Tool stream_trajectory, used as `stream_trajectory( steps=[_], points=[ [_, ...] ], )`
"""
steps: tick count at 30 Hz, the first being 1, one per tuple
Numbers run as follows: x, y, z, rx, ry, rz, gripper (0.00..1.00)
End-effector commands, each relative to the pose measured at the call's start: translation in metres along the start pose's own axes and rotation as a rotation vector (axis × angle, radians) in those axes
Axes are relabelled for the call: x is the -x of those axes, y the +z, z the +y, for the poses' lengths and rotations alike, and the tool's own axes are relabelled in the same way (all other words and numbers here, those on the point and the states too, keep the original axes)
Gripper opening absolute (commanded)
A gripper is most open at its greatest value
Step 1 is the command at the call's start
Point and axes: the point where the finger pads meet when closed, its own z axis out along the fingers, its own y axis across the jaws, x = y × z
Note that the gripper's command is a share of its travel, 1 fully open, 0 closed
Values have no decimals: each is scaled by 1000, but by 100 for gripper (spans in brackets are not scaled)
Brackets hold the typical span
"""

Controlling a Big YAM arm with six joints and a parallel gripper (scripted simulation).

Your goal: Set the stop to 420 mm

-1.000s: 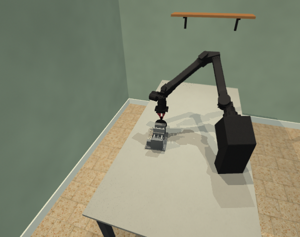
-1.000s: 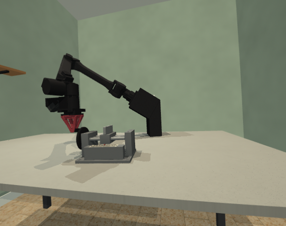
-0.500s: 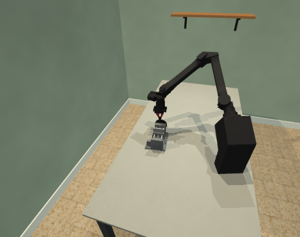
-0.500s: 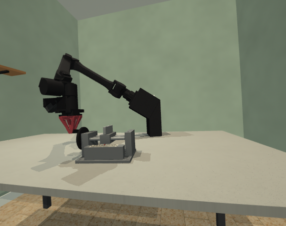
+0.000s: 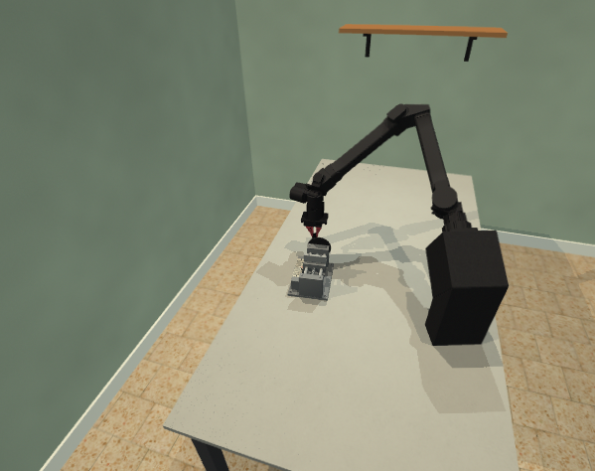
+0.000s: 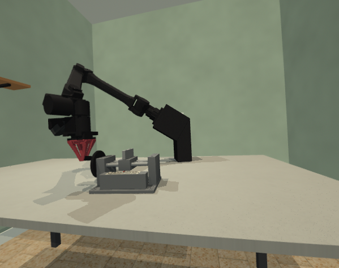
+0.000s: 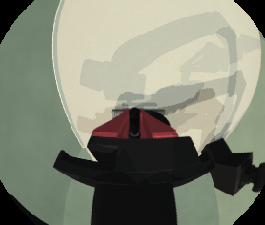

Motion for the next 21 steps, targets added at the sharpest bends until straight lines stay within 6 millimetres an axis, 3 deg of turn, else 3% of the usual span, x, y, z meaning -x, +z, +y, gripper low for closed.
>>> stream_trajectory(
  steps=[1, 9, 21],
  points=[
    [5, -2, 21, 34, 16, -3, 6],
    [9, 14, 22, 22, 23, -6, 6],
    [9, 21, 23, 22, 22, -6, 6]
  ],
)
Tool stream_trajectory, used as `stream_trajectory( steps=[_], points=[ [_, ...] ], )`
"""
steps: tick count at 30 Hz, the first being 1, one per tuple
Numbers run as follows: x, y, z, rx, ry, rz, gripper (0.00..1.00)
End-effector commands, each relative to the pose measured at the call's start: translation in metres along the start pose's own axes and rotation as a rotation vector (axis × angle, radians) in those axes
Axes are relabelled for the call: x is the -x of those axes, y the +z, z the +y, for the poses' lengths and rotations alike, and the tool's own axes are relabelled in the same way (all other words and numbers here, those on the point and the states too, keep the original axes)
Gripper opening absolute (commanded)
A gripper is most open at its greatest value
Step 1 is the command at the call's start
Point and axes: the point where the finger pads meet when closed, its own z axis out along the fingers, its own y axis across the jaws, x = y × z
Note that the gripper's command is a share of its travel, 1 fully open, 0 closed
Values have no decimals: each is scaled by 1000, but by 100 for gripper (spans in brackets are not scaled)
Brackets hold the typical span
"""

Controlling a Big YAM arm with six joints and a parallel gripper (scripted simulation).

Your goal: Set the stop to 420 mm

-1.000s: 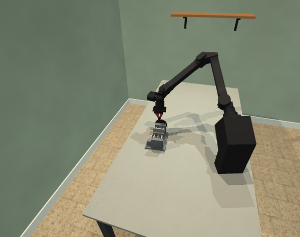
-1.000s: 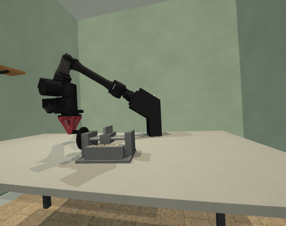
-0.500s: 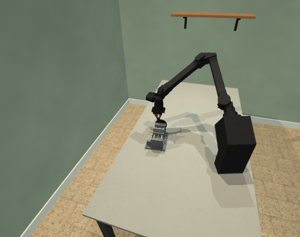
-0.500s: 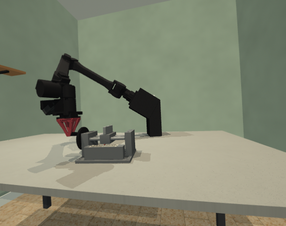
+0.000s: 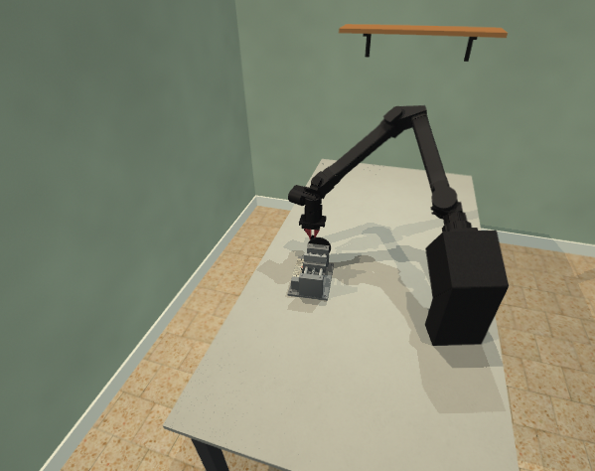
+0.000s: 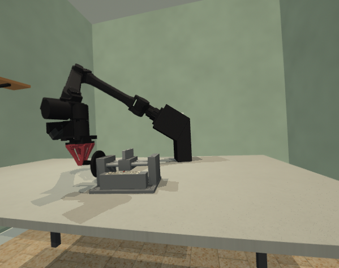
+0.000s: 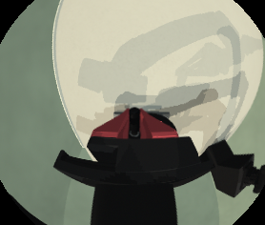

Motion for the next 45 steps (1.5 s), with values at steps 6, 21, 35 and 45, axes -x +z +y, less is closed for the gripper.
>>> stream_trajectory(
  steps=[6, 21, 35, 45],
  points=[
    [9, 18, 15, 17, 21, -9, 6],
    [0, 36, -1, 3, 1, -1, 6],
    [-1, 45, -8, 2, 0, -1, 6],
    [-1, 53, -16, 2, 0, -1, 6]
  ],
)
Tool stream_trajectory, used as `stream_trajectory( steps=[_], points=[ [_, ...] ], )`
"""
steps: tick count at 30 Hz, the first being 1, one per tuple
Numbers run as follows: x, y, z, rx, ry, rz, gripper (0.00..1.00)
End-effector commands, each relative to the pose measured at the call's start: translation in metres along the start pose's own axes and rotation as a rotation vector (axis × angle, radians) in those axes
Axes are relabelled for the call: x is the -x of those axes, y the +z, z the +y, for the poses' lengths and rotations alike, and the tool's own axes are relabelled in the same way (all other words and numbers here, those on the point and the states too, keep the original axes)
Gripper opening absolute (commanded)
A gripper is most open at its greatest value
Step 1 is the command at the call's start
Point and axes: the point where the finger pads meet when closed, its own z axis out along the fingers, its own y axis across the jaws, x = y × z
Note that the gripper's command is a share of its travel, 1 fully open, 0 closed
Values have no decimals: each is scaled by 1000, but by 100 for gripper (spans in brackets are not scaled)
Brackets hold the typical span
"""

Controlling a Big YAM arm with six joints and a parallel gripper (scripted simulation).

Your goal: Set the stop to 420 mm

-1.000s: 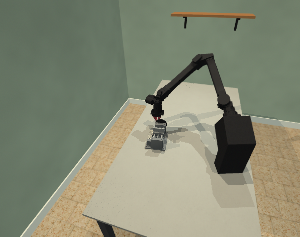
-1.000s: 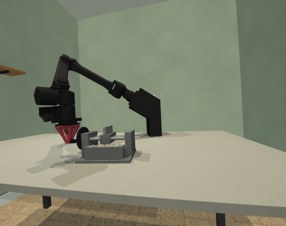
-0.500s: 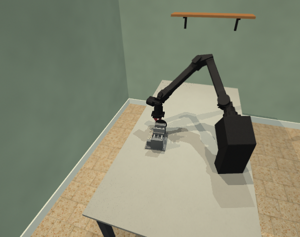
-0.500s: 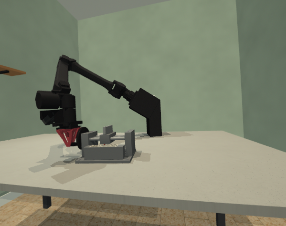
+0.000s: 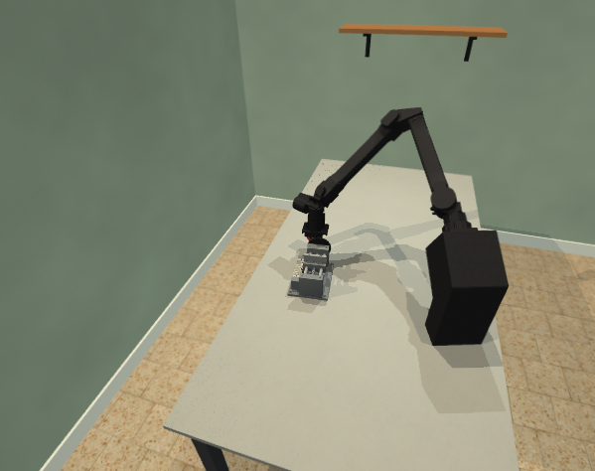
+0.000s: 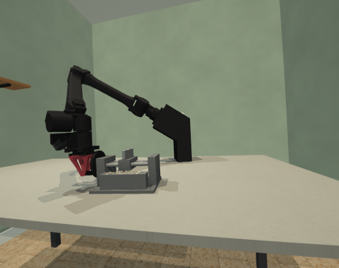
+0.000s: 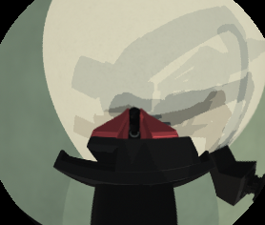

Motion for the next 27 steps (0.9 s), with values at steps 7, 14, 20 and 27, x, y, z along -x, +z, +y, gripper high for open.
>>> stream_trajectory(
  steps=[7, 14, 20, 27],
  points=[
    [-1, 16, -10, -8, -1, 5, 6],
    [-1, 18, -17, -8, -1, 5, 6],
    [-1, 19, -19, -8, -1, 5, 6],
    [6, 15, -22, -2, 10, -3, 6]
  ],
)
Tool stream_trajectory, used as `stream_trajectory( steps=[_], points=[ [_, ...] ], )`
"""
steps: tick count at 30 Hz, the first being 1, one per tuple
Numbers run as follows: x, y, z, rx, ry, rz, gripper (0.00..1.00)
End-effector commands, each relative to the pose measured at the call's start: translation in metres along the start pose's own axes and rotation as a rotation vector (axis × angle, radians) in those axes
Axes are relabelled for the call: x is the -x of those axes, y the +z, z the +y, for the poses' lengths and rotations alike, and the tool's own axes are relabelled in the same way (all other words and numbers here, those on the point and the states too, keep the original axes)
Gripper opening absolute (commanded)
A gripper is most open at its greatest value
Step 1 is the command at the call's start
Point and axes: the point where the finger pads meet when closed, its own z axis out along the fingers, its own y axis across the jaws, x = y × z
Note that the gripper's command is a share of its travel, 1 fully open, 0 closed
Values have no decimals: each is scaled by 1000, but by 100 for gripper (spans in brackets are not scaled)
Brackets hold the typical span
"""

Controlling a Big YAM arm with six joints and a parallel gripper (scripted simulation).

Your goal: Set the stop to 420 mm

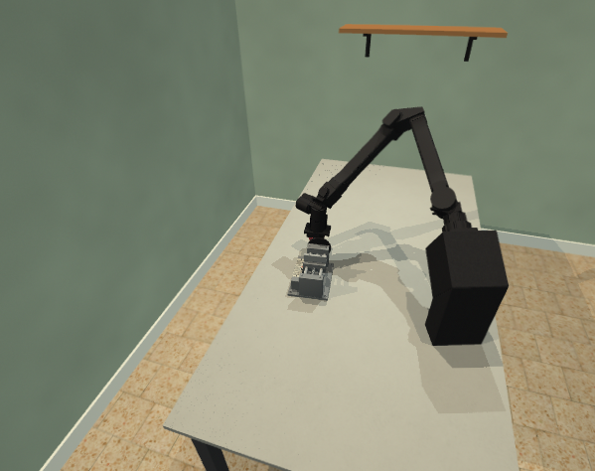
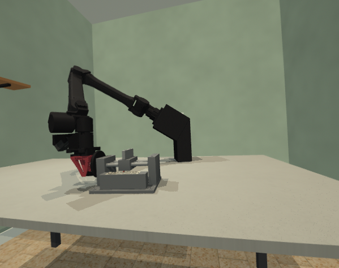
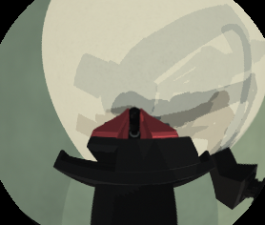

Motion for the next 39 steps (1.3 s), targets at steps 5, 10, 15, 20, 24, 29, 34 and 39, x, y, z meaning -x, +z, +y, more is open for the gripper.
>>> stream_trajectory(
  steps=[5, 10, 15, 20, 24, 29, 34, 39],
  points=[
    [6, 10, -20, -35, 4, -5, 6],
    [5, 11, -21, -35, 2, -6, 6],
    [13, 6, -22, -26, 14, -14, 6],
    [14, 5, -24, -24, 18, -16, 6],
    [9, 8, -27, -31, 9, -11, 6],
    [14, 4, -26, -23, 19, -16, 6],
    [14, 3, -32, -23, 19, -17, 6],
    [13, 2, -35, -24, 18, -16, 6]
  ],
)
